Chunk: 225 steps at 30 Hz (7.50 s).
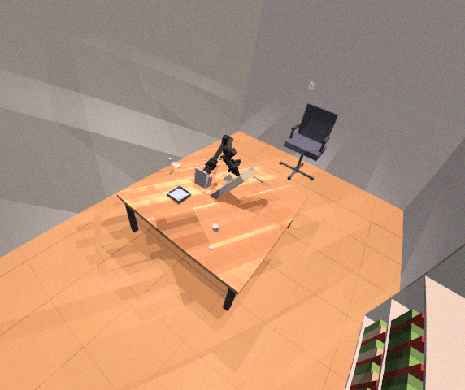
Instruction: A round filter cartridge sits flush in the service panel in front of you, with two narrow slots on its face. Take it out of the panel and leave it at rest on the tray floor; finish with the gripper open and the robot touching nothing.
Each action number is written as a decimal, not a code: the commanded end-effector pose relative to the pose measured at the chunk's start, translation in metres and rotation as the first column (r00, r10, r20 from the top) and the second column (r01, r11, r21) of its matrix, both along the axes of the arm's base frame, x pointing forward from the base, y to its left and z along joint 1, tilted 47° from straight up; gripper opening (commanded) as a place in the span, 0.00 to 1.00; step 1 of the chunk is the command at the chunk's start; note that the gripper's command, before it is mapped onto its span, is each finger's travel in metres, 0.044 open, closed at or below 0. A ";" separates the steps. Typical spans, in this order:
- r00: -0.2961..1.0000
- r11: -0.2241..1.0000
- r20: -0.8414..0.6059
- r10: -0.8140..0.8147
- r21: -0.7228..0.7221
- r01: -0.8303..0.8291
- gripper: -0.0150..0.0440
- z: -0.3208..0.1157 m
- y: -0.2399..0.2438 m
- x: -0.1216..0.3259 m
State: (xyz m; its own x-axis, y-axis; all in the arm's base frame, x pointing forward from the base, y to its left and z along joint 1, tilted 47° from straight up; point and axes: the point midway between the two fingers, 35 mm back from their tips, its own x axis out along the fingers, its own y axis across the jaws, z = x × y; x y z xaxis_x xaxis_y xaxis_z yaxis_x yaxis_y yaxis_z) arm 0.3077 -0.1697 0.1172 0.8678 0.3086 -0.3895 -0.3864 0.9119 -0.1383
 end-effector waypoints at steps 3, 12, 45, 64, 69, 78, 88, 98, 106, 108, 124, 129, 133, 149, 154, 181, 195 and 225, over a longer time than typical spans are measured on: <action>1.000 1.000 0.000 -0.001 -0.002 0.001 0.37 0.000 0.000 0.000; 1.000 0.999 -0.016 -0.014 0.031 0.015 0.25 -0.001 0.001 0.002; 0.845 0.451 -0.499 -0.193 0.719 0.528 0.25 -0.004 0.003 0.005; 0.733 0.054 -0.671 -0.106 0.733 0.678 0.25 -0.004 0.002 0.004; 0.730 0.073 -0.675 -0.112 0.727 0.683 0.25 0.000 -0.006 -0.011; 0.735 0.104 -0.667 -0.119 0.728 0.677 0.25 0.014 -0.018 -0.043; 0.748 0.114 -0.653 -0.124 0.739 0.664 0.25 0.026 -0.022 -0.063; 0.747 0.114 -0.653 -0.124 0.739 0.664 0.25 0.011 -0.006 -0.072; 0.747 0.114 -0.653 -0.124 0.739 0.664 0.25 -0.005 0.014 -0.083; 0.747 0.114 -0.653 -0.124 0.739 0.664 0.25 -0.010 0.018 -0.086; 0.738 0.101 -0.665 -0.114 0.731 0.675 0.44 -0.019 0.028 -0.091; 0.738 0.101 -0.665 -0.114 0.731 0.675 0.44 -0.019 0.028 -0.091; 0.747 0.114 -0.653 -0.124 0.739 0.665 0.44 -0.021 0.032 -0.093; 0.748 0.121 -0.651 -0.130 0.738 0.663 0.61 0.041 -0.039 -0.064; 0.752 0.132 -0.644 -0.140 0.740 0.659 0.84 0.073 -0.070 -0.071; 0.712 0.669 -0.698 0.077 0.565 0.482 0.77 -0.014 0.022 -0.097; 0.712 0.669 -0.698 0.075 0.565 0.483 0.77 -0.028 0.034 -0.084; 0.714 0.673 -0.696 0.076 0.564 0.478 0.39 -0.037 0.043 -0.074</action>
